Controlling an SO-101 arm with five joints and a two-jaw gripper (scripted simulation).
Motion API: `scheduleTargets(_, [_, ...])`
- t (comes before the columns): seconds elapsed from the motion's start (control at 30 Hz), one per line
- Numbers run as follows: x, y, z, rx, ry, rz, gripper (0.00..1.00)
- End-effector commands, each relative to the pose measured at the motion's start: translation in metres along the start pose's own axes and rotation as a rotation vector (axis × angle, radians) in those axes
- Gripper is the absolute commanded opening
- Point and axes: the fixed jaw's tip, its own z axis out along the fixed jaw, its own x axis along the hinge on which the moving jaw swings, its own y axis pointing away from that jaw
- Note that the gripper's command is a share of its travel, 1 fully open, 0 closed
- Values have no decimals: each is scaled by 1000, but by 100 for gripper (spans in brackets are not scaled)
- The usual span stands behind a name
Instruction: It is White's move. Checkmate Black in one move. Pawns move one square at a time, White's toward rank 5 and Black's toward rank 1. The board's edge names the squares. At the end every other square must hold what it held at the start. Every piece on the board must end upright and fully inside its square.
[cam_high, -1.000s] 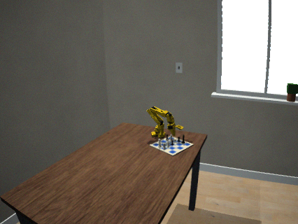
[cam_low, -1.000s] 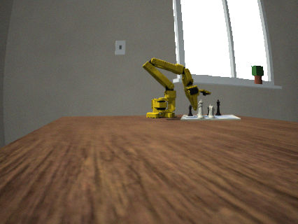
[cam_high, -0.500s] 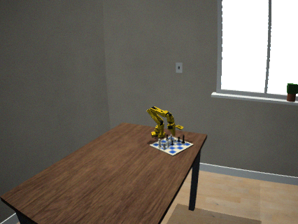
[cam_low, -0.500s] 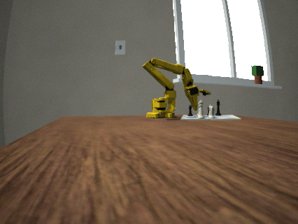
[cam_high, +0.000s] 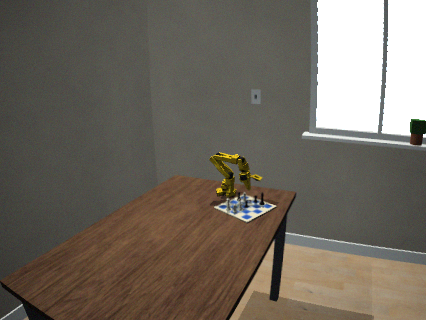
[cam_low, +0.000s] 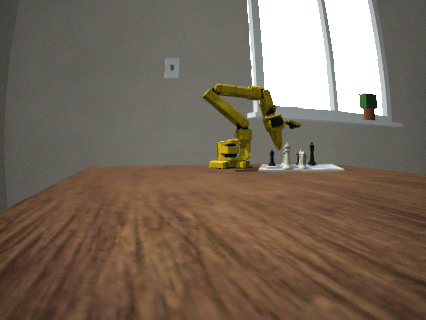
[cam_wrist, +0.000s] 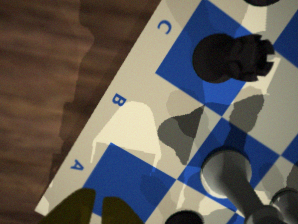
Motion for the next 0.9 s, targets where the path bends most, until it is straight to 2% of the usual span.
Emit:
scheduleTargets(0.0, [-5,1,-19,-3,-8,-8,0])
scheduleTargets(0.13, [-8,1,-33,-3,-8,-8,0])
scheduleTargets(0.27, [-11,1,-42,-3,-8,-8,0])
scheduleTargets(0.6, [-12,-1,-45,0,-8,7,0])
scheduleTargets(0.7, [-14,-10,-46,17,-7,77,3])
scheduleTargets(0.87, [-16,-35,-51,63,-7,275,8])
